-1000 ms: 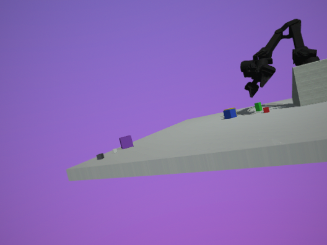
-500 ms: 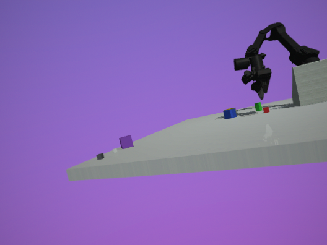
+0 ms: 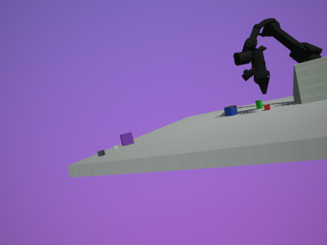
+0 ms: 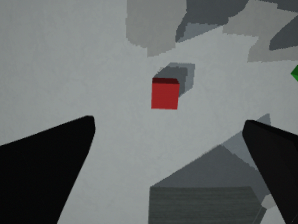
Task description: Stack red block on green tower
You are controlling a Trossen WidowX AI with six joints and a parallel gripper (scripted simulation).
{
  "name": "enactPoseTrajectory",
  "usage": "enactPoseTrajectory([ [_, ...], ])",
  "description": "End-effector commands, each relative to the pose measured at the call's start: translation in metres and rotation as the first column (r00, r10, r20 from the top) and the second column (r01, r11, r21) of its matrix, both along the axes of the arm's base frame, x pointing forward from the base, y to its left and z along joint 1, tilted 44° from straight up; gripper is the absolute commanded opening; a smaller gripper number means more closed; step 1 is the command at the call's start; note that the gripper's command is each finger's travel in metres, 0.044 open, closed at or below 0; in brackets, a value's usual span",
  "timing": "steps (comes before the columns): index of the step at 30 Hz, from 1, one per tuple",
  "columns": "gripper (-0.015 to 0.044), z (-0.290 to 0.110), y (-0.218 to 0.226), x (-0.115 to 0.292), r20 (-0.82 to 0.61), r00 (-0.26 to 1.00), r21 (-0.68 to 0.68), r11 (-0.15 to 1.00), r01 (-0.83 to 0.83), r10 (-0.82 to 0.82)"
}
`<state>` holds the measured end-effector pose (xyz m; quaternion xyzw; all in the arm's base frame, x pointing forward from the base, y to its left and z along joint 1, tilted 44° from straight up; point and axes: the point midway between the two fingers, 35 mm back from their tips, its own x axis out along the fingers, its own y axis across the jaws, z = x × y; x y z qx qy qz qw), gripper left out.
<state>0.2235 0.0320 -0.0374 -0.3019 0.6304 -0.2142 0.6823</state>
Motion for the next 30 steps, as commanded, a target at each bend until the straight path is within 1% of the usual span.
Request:
enactPoseTrajectory([
  [1,0.044,-0.003,-0.003,0.001,0.008,1.0,-0.01,1.0,0.004,-0.003],
  [8,0.044,-0.027,-0.026,0.005,0.008,1.0,-0.012,1.0,0.004,-0.004],
  [30,0.044,-0.047,-0.044,0.007,0.008,1.0,-0.013,1.0,0.004,-0.003],
])
